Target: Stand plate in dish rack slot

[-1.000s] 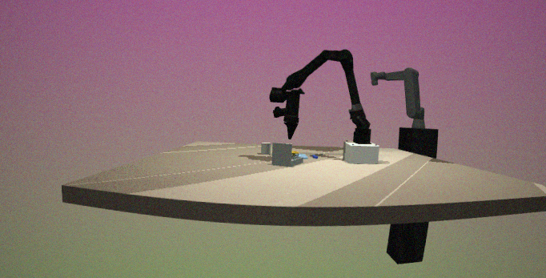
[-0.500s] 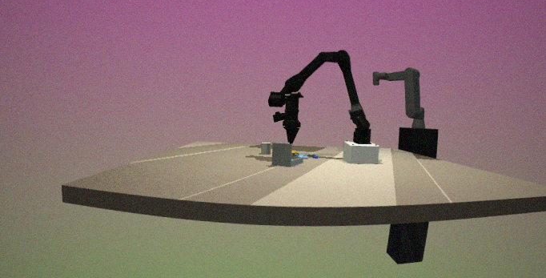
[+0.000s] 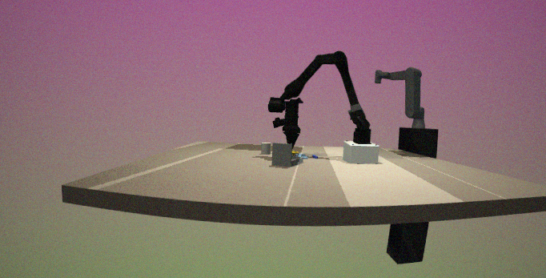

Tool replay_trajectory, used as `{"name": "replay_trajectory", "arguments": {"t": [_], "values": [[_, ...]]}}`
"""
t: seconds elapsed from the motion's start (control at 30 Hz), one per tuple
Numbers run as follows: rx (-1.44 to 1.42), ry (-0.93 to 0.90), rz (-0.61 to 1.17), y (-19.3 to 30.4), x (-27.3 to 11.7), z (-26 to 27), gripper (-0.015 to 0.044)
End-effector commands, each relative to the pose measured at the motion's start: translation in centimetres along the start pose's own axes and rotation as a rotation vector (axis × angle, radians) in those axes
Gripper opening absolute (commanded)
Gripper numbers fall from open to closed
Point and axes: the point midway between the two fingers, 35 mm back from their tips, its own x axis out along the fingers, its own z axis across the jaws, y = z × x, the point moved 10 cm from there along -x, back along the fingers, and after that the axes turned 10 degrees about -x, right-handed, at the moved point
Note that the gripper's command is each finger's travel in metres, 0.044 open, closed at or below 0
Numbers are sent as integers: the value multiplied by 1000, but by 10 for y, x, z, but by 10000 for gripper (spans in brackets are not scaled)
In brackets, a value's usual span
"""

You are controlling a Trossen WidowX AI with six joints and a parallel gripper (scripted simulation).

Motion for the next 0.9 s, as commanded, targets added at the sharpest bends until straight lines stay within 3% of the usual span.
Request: {"name": "replay_trajectory", "arguments": {"t": [0.0,0.47,0.87], "values": [[0,-1,8,2,8,1,400],[0,-1,9,4,28,1,400],[0,-1,9,4,28,1,361]]}}
